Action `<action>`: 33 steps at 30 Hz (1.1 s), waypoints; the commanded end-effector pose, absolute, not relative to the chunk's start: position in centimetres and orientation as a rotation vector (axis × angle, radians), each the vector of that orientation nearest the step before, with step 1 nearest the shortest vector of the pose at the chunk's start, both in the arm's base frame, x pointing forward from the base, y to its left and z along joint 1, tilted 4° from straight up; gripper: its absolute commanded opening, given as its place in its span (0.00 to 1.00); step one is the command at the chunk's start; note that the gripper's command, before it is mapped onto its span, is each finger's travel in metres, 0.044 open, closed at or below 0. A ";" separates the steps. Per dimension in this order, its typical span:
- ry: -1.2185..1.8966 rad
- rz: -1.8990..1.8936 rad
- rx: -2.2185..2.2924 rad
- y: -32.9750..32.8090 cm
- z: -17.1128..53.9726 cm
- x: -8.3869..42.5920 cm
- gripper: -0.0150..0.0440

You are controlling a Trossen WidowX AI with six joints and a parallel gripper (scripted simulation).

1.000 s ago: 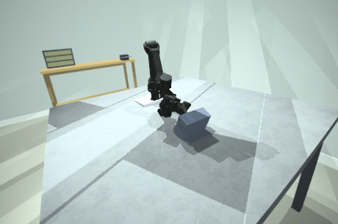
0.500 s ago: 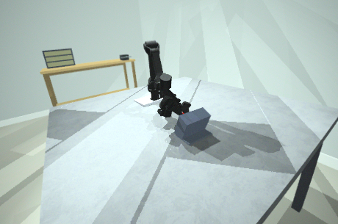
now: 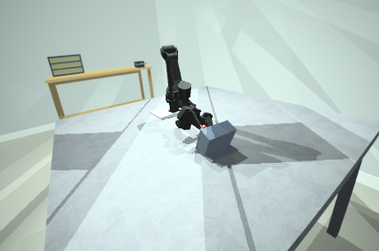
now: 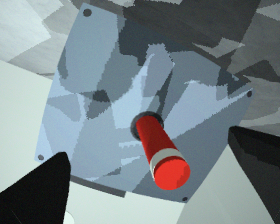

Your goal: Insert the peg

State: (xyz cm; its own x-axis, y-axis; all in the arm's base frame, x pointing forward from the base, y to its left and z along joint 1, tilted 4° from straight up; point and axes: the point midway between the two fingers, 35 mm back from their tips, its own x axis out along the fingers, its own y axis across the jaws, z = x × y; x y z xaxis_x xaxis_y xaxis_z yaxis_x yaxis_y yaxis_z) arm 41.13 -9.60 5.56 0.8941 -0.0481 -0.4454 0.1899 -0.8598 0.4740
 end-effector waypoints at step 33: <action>0.101 -0.605 2.534 -9.6 7.8 38.0 1.00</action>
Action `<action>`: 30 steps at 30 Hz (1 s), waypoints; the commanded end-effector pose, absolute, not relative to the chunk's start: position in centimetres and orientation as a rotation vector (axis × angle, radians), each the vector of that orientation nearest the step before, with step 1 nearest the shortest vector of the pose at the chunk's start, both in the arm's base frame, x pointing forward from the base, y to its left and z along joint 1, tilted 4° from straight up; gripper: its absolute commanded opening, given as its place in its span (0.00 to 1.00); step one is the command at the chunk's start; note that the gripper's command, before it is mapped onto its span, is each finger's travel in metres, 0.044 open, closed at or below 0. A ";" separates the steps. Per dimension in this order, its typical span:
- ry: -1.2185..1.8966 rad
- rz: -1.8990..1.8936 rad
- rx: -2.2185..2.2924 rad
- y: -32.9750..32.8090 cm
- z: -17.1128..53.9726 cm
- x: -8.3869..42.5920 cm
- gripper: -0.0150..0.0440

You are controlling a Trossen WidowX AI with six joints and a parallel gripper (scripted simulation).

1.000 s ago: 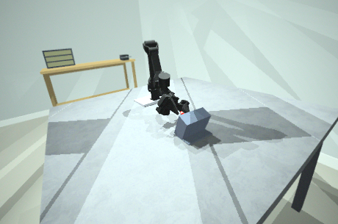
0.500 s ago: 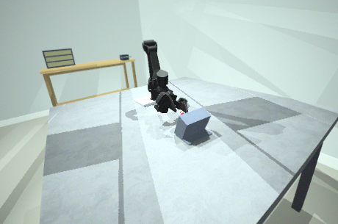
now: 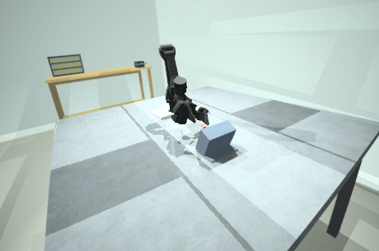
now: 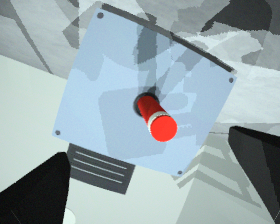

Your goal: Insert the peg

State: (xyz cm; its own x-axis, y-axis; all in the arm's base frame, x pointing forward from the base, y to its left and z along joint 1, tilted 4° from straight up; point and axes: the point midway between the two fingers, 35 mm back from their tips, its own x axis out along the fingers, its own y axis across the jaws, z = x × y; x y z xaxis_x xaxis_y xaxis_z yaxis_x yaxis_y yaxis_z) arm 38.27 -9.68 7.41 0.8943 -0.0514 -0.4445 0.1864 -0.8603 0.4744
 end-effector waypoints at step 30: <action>0.096 -0.605 2.535 -9.6 9.1 35.4 1.00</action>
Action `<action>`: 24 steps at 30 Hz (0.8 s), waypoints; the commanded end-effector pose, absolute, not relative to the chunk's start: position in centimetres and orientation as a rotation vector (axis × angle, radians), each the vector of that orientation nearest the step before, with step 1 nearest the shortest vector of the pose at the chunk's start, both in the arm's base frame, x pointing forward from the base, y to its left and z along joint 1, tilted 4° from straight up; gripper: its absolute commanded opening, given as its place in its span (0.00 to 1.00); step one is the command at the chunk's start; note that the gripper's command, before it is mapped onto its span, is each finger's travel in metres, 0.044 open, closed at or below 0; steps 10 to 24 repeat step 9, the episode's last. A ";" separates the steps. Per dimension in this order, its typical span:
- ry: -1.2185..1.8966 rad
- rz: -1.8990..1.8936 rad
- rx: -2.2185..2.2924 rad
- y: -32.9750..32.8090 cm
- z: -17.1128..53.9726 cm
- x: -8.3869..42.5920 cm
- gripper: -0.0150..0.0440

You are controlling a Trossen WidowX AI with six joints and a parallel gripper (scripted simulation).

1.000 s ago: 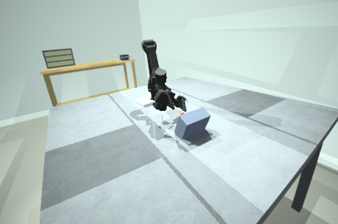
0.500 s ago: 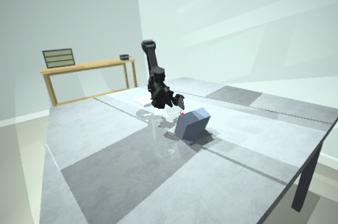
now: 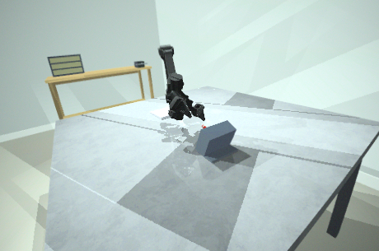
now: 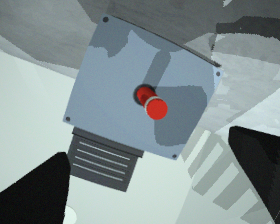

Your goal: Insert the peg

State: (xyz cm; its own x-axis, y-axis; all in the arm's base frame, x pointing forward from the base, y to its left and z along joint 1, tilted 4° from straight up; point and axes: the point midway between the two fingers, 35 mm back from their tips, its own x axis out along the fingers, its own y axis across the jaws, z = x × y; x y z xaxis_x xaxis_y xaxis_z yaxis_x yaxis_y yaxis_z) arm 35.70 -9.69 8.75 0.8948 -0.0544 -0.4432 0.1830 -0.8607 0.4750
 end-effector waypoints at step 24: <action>0.095 -0.605 2.535 -9.6 9.4 34.6 1.00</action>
